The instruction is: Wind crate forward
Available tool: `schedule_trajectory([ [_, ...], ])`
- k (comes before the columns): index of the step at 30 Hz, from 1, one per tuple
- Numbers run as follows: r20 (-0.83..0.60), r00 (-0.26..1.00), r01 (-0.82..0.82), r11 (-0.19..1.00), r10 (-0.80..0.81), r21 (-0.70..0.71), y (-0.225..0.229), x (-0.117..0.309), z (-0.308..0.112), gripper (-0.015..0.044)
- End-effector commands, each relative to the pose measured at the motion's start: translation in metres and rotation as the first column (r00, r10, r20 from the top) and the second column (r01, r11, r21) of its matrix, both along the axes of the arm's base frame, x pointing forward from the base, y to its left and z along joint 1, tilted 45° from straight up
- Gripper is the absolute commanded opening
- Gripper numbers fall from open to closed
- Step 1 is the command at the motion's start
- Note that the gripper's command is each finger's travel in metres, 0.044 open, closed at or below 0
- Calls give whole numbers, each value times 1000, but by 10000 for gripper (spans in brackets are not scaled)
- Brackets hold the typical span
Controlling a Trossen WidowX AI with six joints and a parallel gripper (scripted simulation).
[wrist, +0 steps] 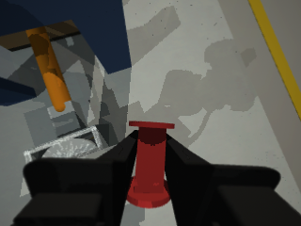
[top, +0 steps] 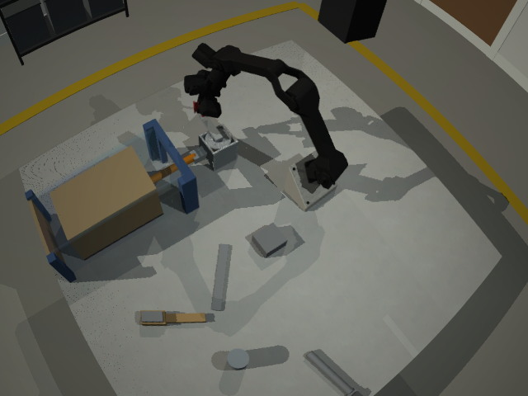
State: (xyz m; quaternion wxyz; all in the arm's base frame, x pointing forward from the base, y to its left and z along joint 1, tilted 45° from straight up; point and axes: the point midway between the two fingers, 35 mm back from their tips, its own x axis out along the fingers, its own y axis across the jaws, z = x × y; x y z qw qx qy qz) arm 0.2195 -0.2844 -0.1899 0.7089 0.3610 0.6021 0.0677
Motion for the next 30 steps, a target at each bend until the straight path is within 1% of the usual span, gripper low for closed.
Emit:
schedule_trajectory([
  [1, 19, 1000, -2, 1000, 1, 6, 4, 14, 0, 0],
  [30, 22, 1000, -2, 1000, 1, 8, 21, 54, 9, 0],
])
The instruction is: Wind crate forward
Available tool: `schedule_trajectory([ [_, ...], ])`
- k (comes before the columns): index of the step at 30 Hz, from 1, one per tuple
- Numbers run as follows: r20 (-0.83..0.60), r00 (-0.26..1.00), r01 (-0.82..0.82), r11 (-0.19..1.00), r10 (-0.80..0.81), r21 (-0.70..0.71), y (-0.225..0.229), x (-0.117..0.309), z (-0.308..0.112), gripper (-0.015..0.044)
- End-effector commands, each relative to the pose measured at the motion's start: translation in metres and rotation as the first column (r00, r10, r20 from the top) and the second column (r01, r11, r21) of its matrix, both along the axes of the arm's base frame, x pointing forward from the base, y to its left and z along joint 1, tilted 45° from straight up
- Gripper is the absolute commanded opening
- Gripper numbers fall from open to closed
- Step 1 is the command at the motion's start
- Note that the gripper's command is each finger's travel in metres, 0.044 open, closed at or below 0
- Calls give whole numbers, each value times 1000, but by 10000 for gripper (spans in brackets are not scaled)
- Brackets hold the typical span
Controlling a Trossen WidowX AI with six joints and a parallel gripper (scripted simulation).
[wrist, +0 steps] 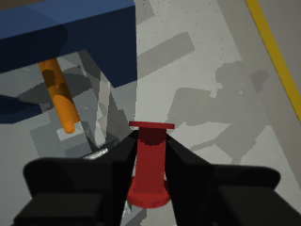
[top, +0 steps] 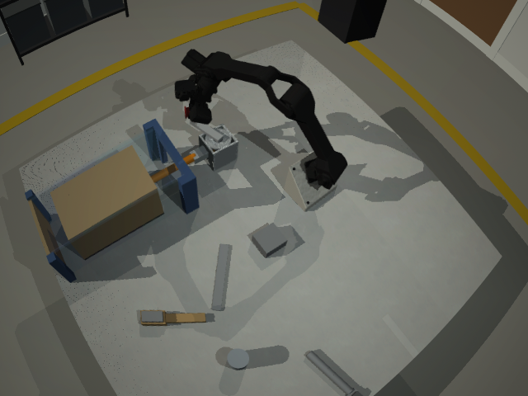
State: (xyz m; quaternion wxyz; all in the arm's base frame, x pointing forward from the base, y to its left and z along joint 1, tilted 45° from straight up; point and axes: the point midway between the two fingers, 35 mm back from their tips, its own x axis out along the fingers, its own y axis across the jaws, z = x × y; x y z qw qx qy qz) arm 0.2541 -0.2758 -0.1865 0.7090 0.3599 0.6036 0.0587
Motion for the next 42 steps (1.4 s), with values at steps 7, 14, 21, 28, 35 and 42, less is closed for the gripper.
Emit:
schedule_trajectory([
  [7, 31, 999, -12, 1000, 12, 21, 18, 27, 9, 0],
  [14, 31, 999, -13, 1000, 12, 22, 25, 34, 13, 0],
  [21, 32, 999, -13, 1000, 12, 23, 31, 41, 18, 0],
  [28, 32, 999, -13, 1000, 12, 24, 39, 47, 24, 0],
  [35, 32, 999, -13, 1000, 12, 25, 46, 51, 29, 0],
  [42, 32, 999, -13, 1000, 12, 25, 54, 55, 36, 0],
])
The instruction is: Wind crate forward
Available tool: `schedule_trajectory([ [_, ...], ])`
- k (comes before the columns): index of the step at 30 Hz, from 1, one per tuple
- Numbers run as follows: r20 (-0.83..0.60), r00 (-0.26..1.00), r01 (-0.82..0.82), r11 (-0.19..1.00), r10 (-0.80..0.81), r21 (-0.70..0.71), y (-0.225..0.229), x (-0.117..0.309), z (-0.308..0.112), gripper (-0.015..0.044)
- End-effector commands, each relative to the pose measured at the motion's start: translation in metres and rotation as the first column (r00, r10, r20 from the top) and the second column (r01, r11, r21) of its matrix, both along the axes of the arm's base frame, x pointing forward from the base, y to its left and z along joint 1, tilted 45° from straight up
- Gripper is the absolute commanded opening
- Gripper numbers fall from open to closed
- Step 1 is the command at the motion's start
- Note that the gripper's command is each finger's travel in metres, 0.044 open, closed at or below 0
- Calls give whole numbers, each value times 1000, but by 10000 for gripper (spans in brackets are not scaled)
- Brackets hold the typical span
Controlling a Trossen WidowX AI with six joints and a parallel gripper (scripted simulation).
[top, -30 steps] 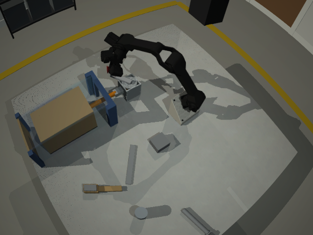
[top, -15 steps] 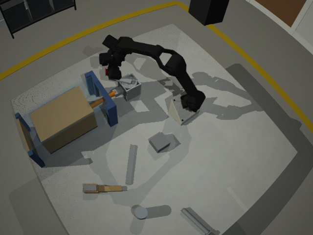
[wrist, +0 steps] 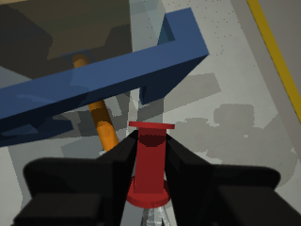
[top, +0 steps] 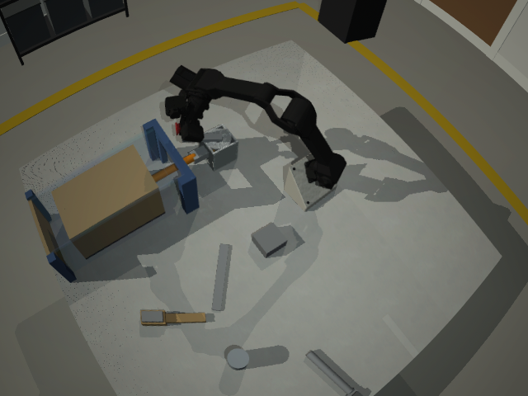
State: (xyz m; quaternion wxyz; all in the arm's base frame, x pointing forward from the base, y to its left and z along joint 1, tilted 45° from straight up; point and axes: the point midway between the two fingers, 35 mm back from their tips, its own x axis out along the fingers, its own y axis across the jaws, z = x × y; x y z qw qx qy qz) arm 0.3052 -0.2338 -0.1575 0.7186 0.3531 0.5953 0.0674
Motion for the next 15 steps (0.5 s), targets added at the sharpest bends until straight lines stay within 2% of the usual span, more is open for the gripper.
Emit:
schedule_trajectory([
  [1, 2, 1000, 1, 1000, -1, 31, 13, 4, 7, 0],
  [15, 2, 1000, 1, 999, -1, 33, 29, 8, 21, 0],
])
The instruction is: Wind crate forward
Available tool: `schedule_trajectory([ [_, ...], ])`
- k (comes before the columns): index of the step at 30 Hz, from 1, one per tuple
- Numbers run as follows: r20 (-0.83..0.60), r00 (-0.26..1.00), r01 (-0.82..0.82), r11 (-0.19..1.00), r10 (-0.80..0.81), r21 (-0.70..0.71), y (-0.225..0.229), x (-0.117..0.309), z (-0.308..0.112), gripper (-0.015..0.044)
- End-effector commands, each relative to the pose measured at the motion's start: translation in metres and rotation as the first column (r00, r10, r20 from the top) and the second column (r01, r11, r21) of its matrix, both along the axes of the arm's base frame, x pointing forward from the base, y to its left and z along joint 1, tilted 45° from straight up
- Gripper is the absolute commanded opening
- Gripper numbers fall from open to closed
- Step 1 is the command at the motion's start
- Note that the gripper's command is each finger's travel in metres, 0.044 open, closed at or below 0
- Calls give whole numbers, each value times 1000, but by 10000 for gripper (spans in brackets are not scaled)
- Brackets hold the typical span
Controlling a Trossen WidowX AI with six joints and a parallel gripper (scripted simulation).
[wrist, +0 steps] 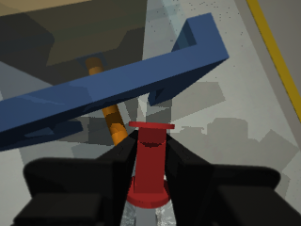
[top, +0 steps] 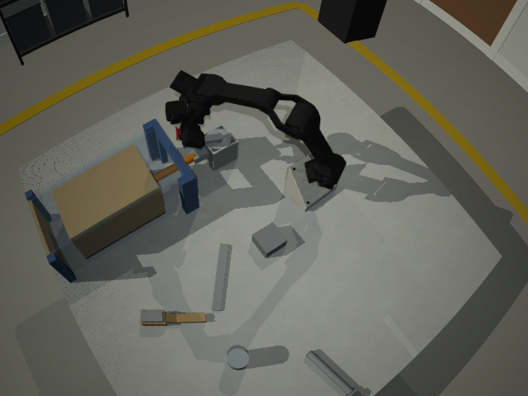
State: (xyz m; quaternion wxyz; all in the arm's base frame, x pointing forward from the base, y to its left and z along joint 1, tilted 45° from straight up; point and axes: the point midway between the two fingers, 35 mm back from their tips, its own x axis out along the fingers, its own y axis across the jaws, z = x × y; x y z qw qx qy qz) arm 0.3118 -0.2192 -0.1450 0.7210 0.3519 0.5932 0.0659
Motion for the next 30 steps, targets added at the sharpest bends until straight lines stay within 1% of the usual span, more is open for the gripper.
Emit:
schedule_trajectory([
  [1, -3, 1000, -2, 999, 2, 38, 16, 1, 9, 0],
  [30, -5, 1000, -2, 999, 2, 41, 46, -5, 38, 0],
])
